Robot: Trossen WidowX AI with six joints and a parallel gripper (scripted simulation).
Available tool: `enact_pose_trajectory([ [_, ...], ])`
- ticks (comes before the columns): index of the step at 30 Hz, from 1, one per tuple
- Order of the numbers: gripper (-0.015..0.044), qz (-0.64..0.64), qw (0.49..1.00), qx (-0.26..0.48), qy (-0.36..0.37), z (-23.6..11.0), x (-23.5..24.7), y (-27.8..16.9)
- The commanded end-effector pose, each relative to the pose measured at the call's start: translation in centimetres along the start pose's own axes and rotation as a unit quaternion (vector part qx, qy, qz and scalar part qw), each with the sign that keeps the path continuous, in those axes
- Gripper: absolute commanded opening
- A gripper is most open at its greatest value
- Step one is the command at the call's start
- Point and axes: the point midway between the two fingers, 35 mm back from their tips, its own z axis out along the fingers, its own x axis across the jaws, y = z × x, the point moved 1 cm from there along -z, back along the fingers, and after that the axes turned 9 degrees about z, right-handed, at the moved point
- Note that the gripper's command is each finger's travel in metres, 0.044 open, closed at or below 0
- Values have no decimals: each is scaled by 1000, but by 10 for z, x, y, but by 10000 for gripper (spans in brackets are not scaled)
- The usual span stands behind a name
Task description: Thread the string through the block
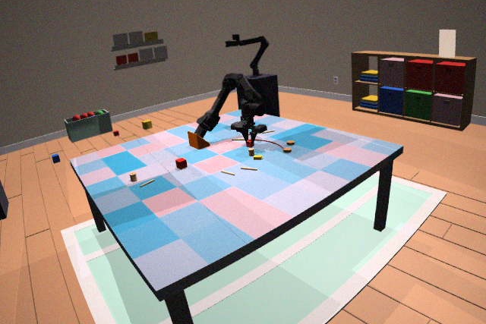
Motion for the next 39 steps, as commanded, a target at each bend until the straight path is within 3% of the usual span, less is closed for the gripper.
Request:
enact_pose_trajectory([
  [1,0,-1,1000,0,0,-3,0,0],
  [19,0,-1,1000,-2,0,-13,0,0],
  [39,0,-1,985,-168,27,-7,-4,-23],
])
